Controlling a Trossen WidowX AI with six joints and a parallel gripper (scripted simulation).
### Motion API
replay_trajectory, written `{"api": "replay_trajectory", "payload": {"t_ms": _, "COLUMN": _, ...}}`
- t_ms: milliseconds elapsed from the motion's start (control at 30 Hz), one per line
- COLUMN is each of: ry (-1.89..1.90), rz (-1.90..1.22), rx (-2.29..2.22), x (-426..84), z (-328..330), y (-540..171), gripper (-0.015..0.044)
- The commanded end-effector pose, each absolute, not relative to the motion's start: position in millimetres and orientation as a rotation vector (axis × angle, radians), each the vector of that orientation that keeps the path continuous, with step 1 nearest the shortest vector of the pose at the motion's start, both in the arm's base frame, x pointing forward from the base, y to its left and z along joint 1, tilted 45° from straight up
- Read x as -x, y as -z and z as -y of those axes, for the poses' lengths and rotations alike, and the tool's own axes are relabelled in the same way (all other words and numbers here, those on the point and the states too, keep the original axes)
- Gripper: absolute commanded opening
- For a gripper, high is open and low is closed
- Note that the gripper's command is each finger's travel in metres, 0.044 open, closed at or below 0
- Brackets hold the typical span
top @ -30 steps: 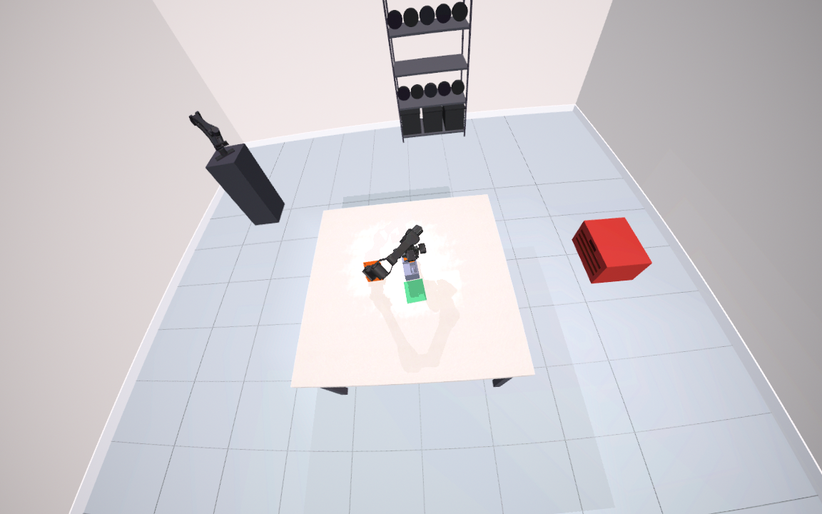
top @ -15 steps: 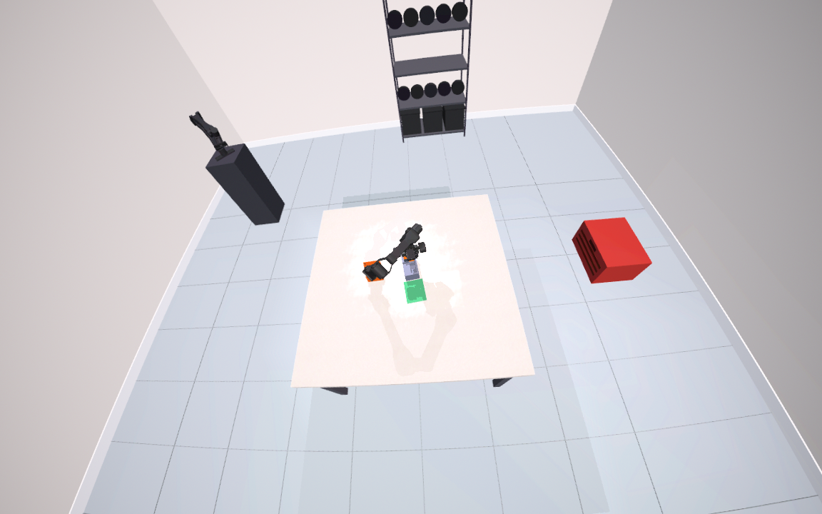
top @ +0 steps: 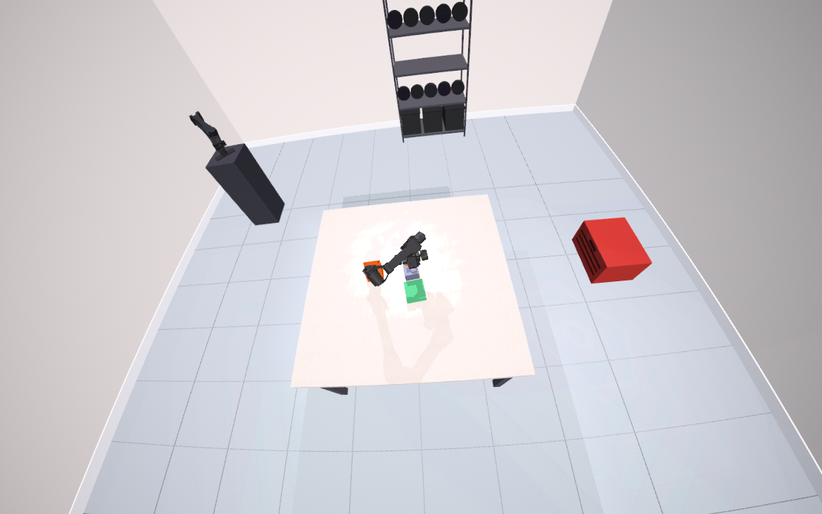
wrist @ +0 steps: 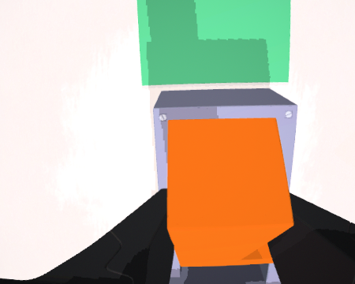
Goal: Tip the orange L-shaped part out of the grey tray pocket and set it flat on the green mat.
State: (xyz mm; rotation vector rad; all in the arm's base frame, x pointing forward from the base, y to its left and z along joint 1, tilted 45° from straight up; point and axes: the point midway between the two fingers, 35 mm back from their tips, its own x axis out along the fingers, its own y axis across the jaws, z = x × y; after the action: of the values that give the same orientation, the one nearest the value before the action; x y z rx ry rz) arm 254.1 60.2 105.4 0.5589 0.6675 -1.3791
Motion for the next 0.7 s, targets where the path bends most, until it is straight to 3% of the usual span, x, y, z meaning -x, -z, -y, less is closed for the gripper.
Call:
{"api": "replay_trajectory", "payload": {"t_ms": 0, "ry": 1.381, "rz": -0.668, "rx": -0.549, "x": -253.2, "z": -46.6, "y": -116.8, "gripper": 0.0000}}
{"api": "replay_trajectory", "payload": {"t_ms": 667, "ry": 1.382, "rz": -0.665, "rx": -0.545, "x": -251.9, "z": 20.4, "y": -182.9, "gripper": 0.0000}}
